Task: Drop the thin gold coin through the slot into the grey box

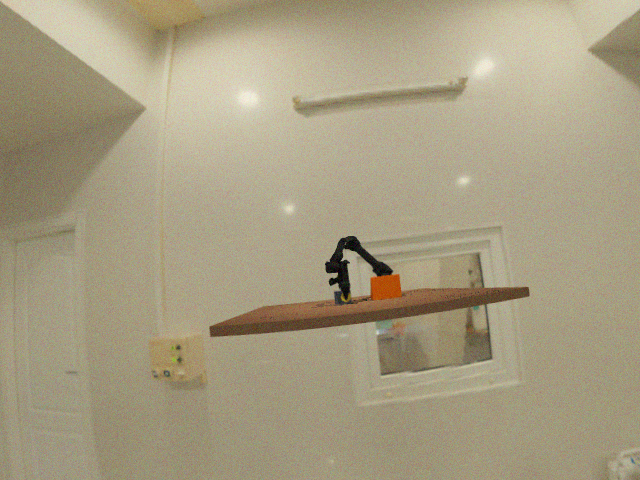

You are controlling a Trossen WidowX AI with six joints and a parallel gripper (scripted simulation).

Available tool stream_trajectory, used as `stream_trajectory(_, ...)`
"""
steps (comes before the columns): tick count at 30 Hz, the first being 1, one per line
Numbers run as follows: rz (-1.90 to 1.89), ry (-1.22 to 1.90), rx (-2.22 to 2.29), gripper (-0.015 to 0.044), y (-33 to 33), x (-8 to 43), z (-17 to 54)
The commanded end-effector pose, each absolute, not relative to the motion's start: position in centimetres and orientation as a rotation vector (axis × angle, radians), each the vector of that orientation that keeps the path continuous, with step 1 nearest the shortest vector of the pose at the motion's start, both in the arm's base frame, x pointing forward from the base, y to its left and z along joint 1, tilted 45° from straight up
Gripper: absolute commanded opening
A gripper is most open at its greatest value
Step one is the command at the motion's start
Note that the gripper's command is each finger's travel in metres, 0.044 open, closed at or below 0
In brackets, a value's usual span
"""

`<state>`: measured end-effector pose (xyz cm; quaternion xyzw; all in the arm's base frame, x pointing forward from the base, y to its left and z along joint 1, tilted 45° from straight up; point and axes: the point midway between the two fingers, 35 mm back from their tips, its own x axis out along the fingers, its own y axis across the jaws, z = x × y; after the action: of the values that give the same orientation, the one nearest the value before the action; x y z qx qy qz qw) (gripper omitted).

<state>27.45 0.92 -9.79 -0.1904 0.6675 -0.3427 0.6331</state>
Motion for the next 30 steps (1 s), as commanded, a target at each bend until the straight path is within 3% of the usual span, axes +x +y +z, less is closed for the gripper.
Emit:
stream_trajectory(1,-0.78,1.519,-0.421,0.0,1.8,28.0,-9.1)
stream_trajectory(30,-0.78,1.52,-0.42,0.0,6.6,28.5,-4.0)
